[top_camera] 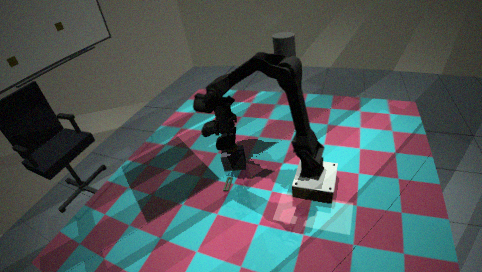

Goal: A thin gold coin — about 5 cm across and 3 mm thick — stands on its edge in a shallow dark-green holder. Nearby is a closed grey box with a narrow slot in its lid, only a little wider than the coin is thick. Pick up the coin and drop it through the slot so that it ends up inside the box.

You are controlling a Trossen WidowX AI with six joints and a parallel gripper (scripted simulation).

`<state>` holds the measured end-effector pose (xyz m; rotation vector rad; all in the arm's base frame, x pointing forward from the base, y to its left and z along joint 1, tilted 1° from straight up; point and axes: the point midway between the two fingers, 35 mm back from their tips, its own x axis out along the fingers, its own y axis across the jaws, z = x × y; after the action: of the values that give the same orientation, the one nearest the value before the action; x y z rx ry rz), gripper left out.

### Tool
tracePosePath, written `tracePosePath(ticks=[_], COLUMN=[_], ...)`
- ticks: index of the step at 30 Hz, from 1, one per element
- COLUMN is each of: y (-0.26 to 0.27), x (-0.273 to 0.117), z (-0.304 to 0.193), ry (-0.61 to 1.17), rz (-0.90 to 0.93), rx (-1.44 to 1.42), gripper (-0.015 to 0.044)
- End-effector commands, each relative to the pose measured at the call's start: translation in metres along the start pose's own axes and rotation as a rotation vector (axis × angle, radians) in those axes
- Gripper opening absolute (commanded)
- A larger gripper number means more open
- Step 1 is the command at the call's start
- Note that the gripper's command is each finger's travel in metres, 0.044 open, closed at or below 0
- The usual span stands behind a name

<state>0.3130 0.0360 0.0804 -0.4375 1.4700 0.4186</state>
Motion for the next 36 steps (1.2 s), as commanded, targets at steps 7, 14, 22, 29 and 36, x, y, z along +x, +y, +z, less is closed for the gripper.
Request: tracePosePath(ticks=[7, 14, 22, 29, 36], y=[0.0, 0.0, 0.0, 0.002, 0.002], x=[0.0, -0.003, -0.028, -0.062, -0.062], z=[0.0, 0.0, 0.0, -0.004, -0.004], ry=[0.0, 0.0, 0.002, 0.008, 0.008], rz=[-0.001, -0.001, 0.0, 0.004, 0.004], rx=[0.0, 0.0, 0.0, 0.0, 0.0], gripper=[0.0161, 0.0213, 0.0423, 0.044, 0.044])
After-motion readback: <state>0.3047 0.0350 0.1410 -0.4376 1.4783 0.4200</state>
